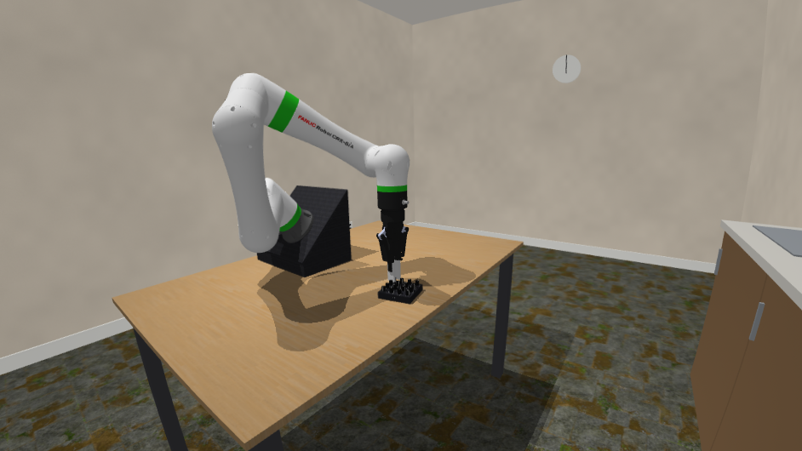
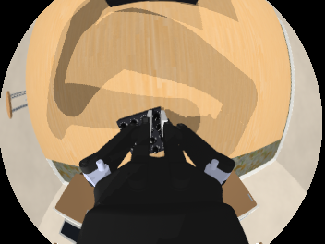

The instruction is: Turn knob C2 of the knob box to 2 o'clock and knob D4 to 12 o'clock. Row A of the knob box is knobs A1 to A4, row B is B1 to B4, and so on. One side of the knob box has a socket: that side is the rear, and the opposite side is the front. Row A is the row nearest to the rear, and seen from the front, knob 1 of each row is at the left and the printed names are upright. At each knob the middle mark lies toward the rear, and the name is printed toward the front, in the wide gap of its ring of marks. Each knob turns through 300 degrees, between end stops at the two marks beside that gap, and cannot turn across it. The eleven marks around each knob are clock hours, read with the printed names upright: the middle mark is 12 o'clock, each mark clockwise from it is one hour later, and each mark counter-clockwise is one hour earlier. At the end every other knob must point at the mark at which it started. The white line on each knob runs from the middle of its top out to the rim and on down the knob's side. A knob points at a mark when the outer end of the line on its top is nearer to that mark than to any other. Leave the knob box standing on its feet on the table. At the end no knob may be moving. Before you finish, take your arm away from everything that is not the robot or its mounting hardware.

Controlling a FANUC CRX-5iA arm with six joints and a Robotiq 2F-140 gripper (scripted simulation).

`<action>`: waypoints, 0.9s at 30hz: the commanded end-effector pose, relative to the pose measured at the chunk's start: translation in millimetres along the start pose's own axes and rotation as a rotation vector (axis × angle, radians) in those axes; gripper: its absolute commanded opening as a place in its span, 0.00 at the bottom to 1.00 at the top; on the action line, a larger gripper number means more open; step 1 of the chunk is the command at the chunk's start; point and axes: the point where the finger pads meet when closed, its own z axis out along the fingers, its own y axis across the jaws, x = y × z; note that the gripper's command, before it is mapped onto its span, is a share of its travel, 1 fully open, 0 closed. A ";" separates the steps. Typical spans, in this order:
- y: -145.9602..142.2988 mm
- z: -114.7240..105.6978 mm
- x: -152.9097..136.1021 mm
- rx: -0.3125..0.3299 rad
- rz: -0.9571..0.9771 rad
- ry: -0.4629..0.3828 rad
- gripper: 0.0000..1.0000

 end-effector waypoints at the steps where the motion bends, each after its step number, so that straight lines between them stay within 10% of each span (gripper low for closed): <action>1: 0.1 -0.2 -0.1 0.000 0.000 0.000 0.12; 27: 0.1 -0.2 -0.1 0.000 0.000 0.000 0.05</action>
